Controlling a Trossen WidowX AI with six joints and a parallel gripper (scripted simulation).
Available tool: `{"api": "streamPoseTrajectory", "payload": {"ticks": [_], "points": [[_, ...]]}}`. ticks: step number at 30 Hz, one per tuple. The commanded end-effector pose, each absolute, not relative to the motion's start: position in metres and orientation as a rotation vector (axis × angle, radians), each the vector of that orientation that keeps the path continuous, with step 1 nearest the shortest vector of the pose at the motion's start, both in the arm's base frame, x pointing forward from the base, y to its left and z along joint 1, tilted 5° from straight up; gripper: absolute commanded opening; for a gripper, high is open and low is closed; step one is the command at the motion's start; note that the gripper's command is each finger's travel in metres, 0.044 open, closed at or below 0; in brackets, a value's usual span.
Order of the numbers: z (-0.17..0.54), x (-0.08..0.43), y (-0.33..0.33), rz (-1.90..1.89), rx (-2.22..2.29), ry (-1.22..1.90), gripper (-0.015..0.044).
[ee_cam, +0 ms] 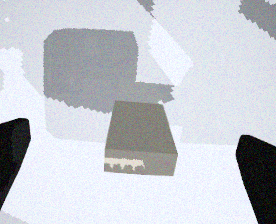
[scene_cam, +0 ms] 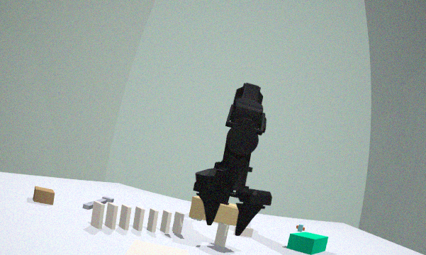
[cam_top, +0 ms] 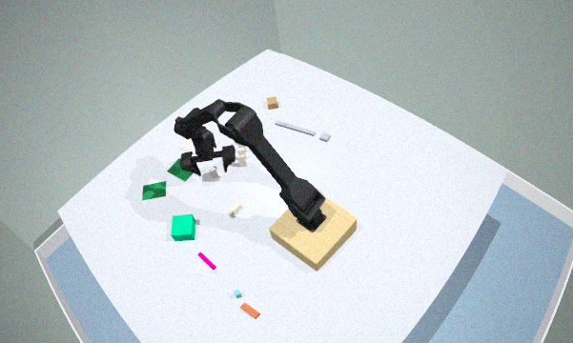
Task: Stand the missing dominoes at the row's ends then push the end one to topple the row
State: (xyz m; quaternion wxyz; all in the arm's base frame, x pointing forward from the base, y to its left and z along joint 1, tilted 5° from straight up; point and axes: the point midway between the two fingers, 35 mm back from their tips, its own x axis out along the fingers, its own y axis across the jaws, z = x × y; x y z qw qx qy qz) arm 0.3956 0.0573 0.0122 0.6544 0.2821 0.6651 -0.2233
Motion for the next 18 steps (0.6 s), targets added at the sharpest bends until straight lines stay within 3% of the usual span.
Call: {"api": "streamPoseTrajectory", "payload": {"ticks": [1, 4, 16, 18], "points": [[0.0044, 0.3933, 0.0580, -0.511, 0.643, 1.515, 0.0440], [0.0019, 0.3932, 0.0582, -0.511, 0.643, 1.515, 0.0440], [0.0019, 0.3932, 0.0582, -0.511, 0.643, 1.515, 0.0125], [0.0019, 0.3932, 0.0582, -0.511, 0.643, 1.515, 0.0107]]}}
